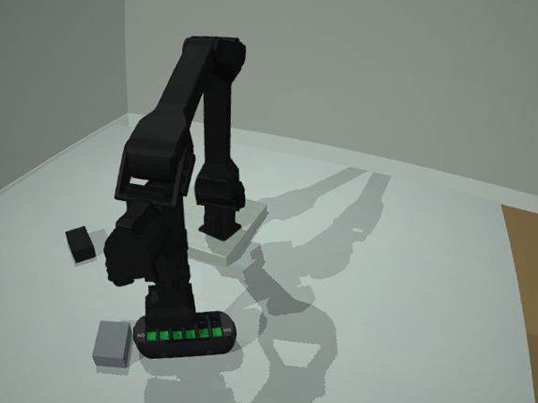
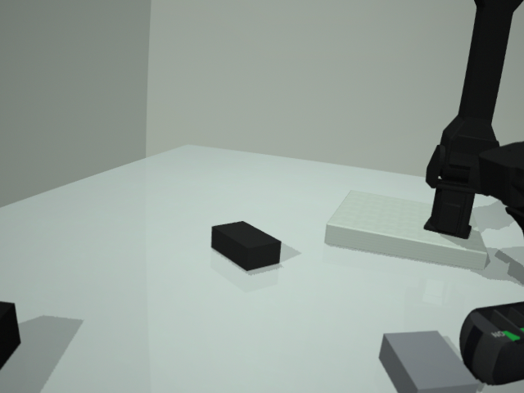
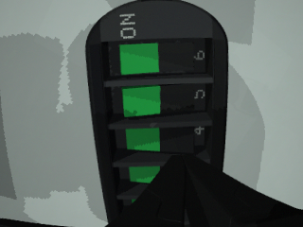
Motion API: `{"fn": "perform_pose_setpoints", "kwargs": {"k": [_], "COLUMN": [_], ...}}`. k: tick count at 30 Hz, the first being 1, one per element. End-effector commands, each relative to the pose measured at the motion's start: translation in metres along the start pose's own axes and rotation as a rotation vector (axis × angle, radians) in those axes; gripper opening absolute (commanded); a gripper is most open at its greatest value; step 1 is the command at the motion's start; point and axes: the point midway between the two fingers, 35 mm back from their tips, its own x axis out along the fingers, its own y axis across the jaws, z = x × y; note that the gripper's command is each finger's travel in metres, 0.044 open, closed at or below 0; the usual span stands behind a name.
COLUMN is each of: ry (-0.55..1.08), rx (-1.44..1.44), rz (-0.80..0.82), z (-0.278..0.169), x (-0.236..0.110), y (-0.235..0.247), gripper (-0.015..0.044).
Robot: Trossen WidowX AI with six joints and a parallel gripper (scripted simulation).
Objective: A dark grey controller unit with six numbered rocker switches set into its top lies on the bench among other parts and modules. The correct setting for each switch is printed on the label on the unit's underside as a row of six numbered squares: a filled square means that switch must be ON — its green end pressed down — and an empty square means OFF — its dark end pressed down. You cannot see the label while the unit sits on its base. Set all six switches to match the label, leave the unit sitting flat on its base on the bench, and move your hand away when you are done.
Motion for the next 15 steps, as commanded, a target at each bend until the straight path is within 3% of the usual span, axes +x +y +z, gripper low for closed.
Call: {"fn": "perform_pose_setpoints", "kwargs": {"k": [1,15], "ry": [-0.001,-0.001], "rx": [-0.003,-0.003], "rz": [-0.01,-0.01], "z": [0.0,0.001], "x": [0.009,0.028], "y": [-0.002,-0.003], "gripper": [0.0,0.0]}}
